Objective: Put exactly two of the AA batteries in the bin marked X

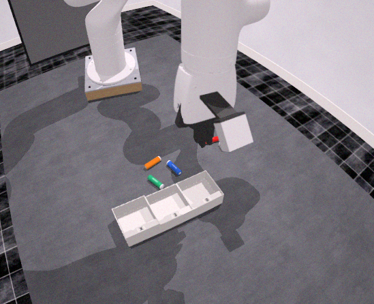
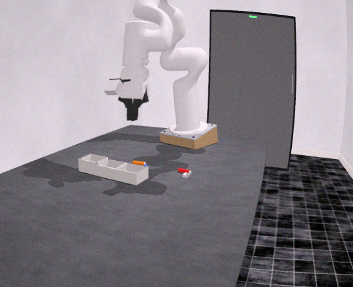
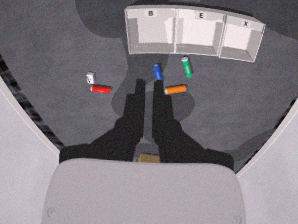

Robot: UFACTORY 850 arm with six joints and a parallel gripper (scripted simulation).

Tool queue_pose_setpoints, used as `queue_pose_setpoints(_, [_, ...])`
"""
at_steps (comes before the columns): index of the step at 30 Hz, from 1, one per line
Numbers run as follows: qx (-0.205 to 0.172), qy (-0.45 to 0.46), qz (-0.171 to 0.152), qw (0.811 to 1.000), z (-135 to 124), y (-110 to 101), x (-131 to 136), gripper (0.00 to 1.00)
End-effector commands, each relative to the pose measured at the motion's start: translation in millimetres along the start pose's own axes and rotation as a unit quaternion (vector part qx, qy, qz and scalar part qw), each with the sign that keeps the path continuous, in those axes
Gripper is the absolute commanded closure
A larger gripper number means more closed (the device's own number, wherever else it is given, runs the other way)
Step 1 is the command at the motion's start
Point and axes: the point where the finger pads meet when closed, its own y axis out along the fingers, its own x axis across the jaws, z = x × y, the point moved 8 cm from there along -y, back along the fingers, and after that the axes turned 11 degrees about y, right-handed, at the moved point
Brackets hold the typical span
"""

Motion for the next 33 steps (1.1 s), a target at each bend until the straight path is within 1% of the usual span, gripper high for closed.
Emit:
queue_pose_setpoints(1, [0.001, 0.0, 0.0, 1.0, 0.5, -3.2, -0.1, 0.93])
queue_pose_setpoints(4, [0.001, 0.0, 0.0, 1.0, 0.5, -3.2, -0.1, 0.93])
queue_pose_setpoints(5, [0.001, -0.025, 0.0, 1.0, -2.8, 2.9, 4.6, 0.72])
queue_pose_setpoints(7, [0.001, -0.075, 0.0, 0.997, -9.4, 15.0, 13.9, 0.72])
queue_pose_setpoints(9, [0.001, -0.075, 0.0, 0.997, -9.4, 15.0, 13.9, 0.72])
queue_pose_setpoints(11, [0.001, -0.125, 0.0, 0.992, -15.9, 27.1, 23.4, 0.72])
queue_pose_setpoints(16, [0.001, -0.197, 0.0, 0.98, -32.3, 57.5, 46.8, 0.72])
queue_pose_setpoints(24, [0.001, -0.201, 0.0, 0.98, -58.6, 106.0, 84.5, 0.72])
queue_pose_setpoints(26, [0.001, -0.201, 0.0, 0.98, -58.6, 106.0, 84.5, 0.72])
queue_pose_setpoints(28, [0.001, -0.201, 0.0, 0.98, -65.2, 118.1, 93.9, 0.72])
queue_pose_setpoints(29, [0.001, -0.201, 0.0, 0.98, -67.2, 120.3, 97.2, 0.72])
queue_pose_setpoints(33, [0.001, -0.201, 0.0, 0.98, -68.4, 120.4, 99.6, 0.72])
